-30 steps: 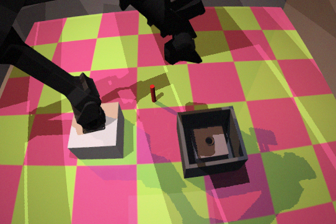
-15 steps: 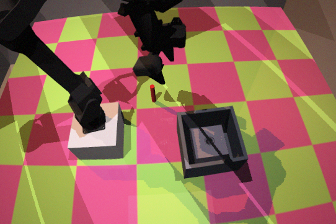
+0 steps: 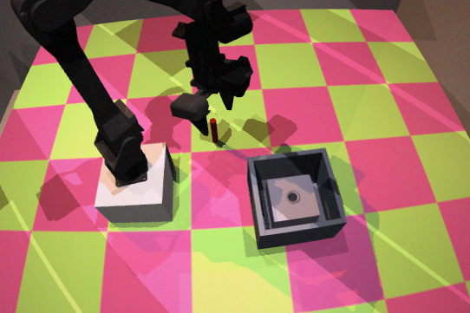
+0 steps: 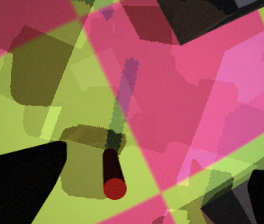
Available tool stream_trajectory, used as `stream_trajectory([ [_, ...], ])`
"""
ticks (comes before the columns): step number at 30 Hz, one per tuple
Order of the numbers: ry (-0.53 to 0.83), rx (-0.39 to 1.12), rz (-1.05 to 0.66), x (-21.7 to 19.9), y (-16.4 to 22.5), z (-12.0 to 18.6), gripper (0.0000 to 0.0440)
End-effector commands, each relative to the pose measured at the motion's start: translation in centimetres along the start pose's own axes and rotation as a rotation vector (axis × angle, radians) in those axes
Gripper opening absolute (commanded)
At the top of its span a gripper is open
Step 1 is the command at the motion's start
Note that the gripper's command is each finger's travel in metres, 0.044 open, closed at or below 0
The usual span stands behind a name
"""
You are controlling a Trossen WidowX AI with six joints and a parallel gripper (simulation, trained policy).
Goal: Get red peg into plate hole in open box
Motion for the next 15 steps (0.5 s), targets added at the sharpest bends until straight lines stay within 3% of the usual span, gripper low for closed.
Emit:
stream_trajectory([
  [1,0.014,0.014,-0.043,0.2,0.6,-1.5,0.044],
  [15,-0.058,0.004,-0.149,1.4,2.6,-6.7,0.0427],
])
Point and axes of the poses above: the point midway between the two fingers, 35 mm back from their tips, its own z axis back along the fingers, its own x axis across the jaws, y = z × x, the point moved 6 cm from there along z, back along the fingers, and after that the axes turned 1 degree about z, right-handed, at the moved point
